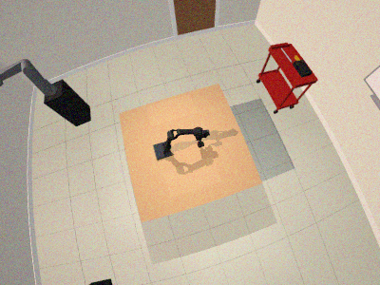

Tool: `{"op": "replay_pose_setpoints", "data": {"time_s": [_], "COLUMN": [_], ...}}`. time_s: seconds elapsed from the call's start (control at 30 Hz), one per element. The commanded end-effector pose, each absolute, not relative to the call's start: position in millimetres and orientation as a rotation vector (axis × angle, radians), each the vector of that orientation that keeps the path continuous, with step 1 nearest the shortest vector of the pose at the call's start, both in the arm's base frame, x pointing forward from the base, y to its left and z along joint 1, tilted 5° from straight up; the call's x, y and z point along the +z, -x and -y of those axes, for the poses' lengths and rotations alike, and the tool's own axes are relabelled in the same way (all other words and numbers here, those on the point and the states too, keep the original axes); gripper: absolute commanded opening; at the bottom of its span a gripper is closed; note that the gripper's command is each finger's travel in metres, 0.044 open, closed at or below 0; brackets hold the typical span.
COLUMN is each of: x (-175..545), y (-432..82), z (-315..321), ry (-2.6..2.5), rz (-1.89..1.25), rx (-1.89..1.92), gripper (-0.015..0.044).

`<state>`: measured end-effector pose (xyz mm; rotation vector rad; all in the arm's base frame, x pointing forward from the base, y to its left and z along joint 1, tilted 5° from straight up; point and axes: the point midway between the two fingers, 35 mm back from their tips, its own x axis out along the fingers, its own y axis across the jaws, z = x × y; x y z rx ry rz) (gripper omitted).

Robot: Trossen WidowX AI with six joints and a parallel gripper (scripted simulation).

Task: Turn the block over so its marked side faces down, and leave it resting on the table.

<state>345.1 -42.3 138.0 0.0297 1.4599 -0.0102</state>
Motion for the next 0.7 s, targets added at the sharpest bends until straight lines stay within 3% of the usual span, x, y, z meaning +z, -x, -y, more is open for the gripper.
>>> {"op": "replay_pose_setpoints", "data": {"time_s": [0.0,0.67], "x": [128.8,84.7], "y": [-351.0,-357.2], "z": [42.3,39.4], "ry": [-0.018,-0.018], "rz": [-1.457,-1.457], "rx": [-0.021,-0.021], "gripper": [0.0440,0.0440]}}
